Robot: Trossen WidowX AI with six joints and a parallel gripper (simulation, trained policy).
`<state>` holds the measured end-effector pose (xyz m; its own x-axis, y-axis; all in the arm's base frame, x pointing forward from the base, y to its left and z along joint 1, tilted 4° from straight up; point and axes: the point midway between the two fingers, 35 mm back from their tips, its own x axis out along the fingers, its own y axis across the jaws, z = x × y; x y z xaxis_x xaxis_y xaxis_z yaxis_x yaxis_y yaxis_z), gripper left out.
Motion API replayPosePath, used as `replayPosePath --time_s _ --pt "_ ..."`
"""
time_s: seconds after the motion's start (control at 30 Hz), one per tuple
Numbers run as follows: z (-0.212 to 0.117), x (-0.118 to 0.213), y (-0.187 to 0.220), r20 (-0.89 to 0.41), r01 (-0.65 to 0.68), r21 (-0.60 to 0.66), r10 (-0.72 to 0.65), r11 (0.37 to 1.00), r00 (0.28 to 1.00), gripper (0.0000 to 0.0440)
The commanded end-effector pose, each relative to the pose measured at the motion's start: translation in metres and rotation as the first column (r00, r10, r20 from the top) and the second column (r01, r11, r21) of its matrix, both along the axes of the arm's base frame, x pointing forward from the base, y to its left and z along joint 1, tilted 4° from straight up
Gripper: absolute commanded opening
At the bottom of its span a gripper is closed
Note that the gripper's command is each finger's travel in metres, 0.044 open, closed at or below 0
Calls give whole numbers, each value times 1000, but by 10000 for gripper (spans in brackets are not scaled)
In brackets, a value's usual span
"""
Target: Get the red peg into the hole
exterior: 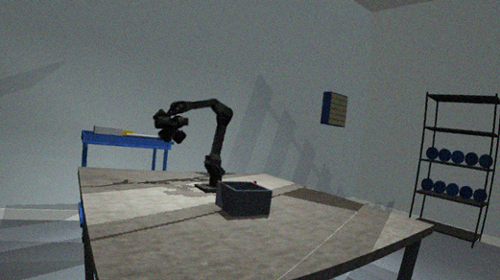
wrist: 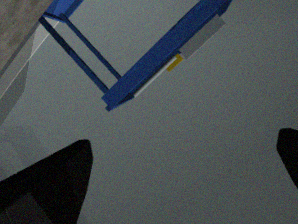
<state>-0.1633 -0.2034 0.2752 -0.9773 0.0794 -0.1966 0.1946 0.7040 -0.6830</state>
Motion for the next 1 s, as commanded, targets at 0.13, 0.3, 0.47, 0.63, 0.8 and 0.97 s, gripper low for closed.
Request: replayPosePath --time_s 0.13,0.3,0.47,0.63,0.8,0.97 --pt "-1 22 -16 63 -78 -94 84 993 994 440" --pt "-2 58 -31 129 -185 -195 212 963 969 440" --pt "-6 97 -40 194 -270 -297 335 916 922 440" --pt "-12 138 -43 261 -327 -397 447 858 856 440" --pt "-19 179 -39 332 -352 -490 544 797 770 440" --pt "-26 220 -28 407 -348 -570 624 744 667 440"
